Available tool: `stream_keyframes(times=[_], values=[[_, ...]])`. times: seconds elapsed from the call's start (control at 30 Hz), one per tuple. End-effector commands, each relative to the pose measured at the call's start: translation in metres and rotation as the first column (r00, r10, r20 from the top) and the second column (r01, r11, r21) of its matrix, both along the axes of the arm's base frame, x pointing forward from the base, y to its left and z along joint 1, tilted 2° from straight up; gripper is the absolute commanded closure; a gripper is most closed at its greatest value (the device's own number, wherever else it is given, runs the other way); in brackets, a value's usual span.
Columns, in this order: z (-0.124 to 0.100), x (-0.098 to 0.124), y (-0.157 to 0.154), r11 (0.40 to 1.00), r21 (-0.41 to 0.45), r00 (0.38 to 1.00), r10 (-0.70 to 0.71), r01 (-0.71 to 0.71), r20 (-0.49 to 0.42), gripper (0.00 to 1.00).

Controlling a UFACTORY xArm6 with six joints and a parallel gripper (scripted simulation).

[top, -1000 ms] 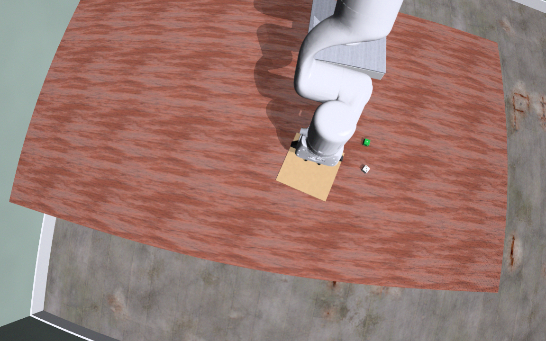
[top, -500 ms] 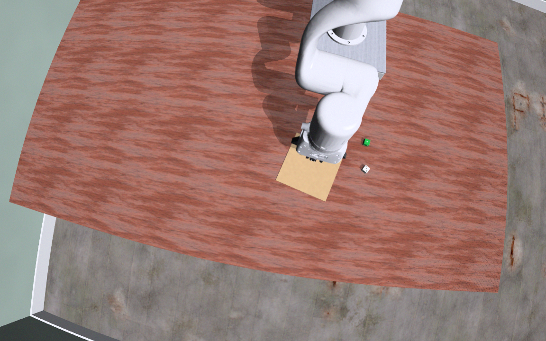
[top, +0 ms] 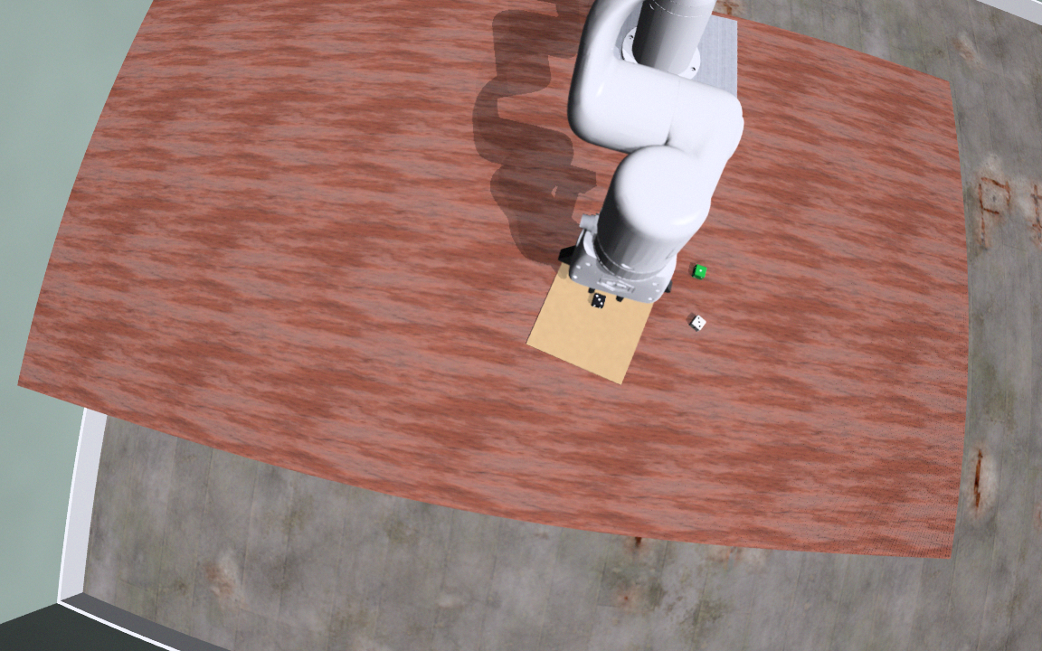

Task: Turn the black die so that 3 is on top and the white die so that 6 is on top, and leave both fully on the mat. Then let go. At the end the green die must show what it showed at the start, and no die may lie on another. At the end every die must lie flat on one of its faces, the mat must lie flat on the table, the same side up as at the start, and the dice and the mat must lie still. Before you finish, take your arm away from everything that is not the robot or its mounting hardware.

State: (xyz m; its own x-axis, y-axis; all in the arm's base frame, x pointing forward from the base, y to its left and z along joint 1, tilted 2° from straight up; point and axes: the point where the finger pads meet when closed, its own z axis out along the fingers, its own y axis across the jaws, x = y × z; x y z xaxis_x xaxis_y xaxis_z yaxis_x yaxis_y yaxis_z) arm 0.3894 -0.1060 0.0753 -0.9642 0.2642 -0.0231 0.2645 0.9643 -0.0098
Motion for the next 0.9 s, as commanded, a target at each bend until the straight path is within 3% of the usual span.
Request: stream_keyframes(times=[0.0, 0.67, 0.87], values=[[0.004, 0.001, 0.000, 1.000, -0.001, 1.000, 0.000, 0.000, 0.004, 0.00], [0.004, 0.001, 0.000, 1.000, -0.001, 1.000, -0.001, 0.001, 0.004, 0.00], [-0.001, 0.010, 0.029, 0.996, 0.001, 0.996, -0.086, 0.086, 0.005, 0.00]])
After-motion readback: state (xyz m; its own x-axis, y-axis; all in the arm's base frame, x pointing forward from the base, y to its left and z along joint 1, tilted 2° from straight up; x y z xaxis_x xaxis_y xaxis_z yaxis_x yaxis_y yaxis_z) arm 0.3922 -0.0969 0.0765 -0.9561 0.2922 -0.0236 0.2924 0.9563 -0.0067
